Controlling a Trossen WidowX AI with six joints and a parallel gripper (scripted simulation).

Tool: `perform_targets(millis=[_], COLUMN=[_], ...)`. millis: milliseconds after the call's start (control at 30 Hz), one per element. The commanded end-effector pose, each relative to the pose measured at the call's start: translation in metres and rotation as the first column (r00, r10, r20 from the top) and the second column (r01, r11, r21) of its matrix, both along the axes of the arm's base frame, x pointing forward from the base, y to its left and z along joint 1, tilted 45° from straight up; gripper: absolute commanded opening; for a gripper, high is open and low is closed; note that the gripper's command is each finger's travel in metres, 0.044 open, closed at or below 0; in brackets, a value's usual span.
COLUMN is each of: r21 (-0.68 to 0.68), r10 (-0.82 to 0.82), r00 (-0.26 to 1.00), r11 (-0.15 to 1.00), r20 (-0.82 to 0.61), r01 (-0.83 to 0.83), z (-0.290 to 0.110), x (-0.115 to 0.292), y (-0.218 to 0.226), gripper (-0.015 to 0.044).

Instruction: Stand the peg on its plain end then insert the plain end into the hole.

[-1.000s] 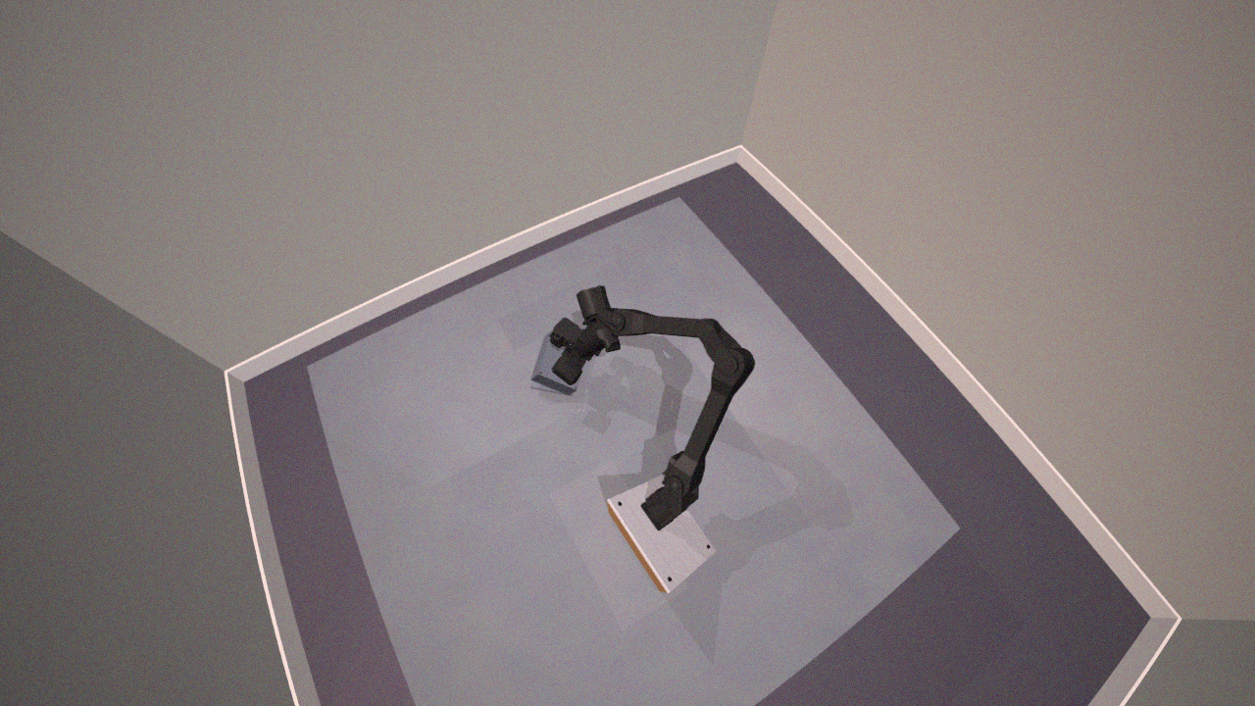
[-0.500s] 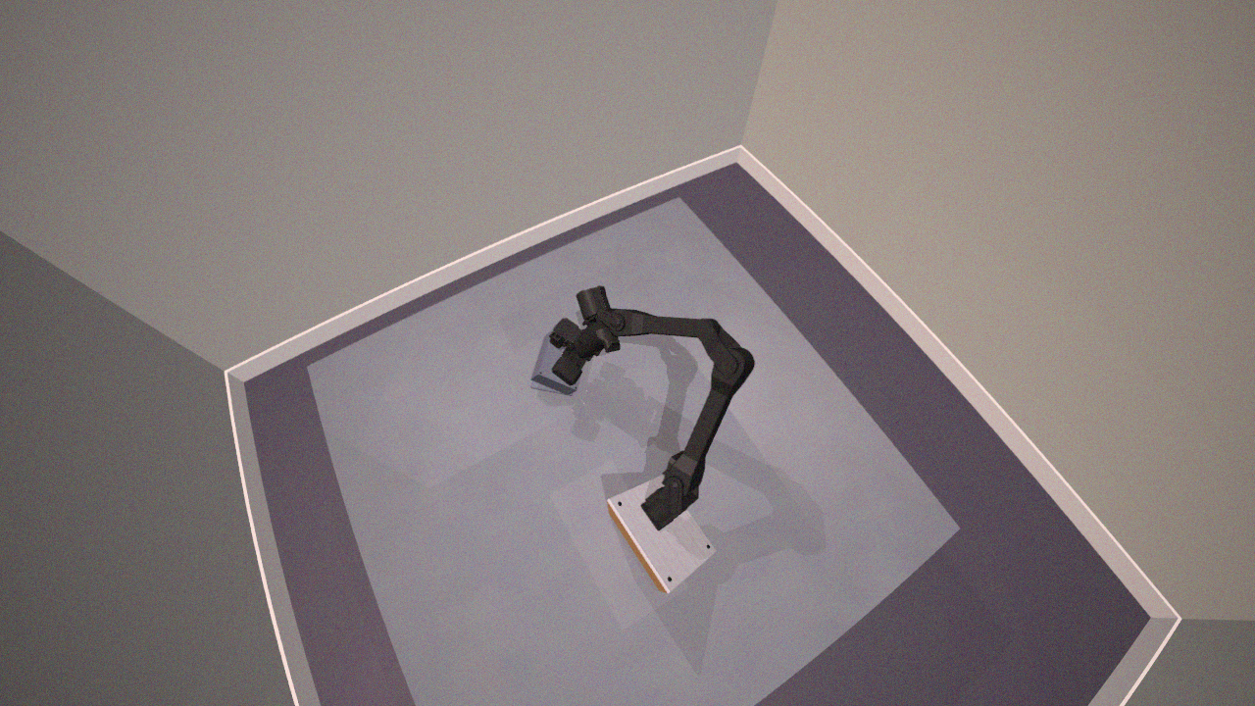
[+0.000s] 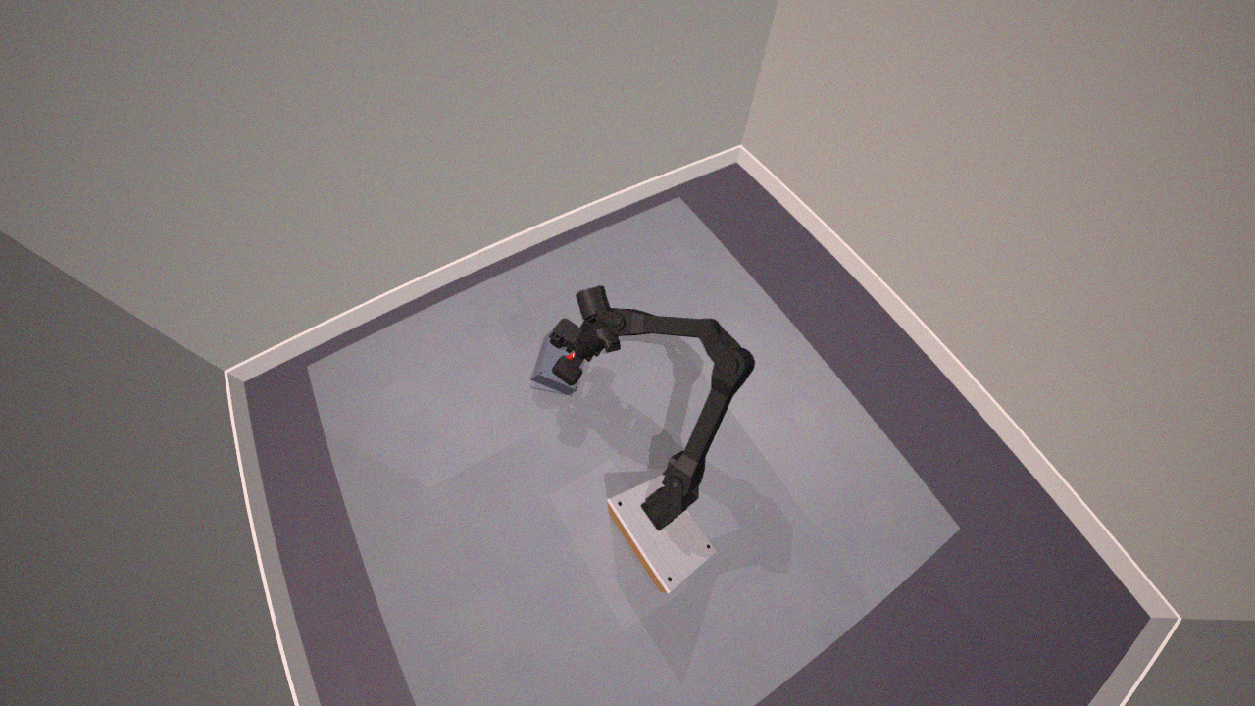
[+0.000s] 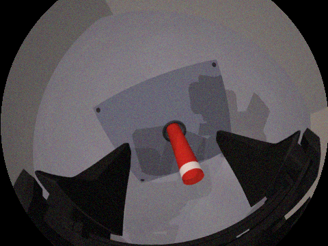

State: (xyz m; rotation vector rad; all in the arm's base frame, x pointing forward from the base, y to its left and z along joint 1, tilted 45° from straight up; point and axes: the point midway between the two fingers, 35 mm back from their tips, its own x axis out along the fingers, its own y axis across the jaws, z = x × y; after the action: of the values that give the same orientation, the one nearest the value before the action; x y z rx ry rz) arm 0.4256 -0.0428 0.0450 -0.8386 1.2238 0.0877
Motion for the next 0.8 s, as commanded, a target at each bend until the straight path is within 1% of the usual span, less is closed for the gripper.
perform_targets(millis=[0,767], r21=[0.001,0.007], r10=[-0.001,0.004], r00=[1.0,1.0], r11=[1.0,1.0], r20=[0.007,-0.002], r01=[0.001,-0.004], z=[0.01,0.053], x=[-0.002,-0.02], y=[0.003,0.025], gripper=[0.044,0.044])
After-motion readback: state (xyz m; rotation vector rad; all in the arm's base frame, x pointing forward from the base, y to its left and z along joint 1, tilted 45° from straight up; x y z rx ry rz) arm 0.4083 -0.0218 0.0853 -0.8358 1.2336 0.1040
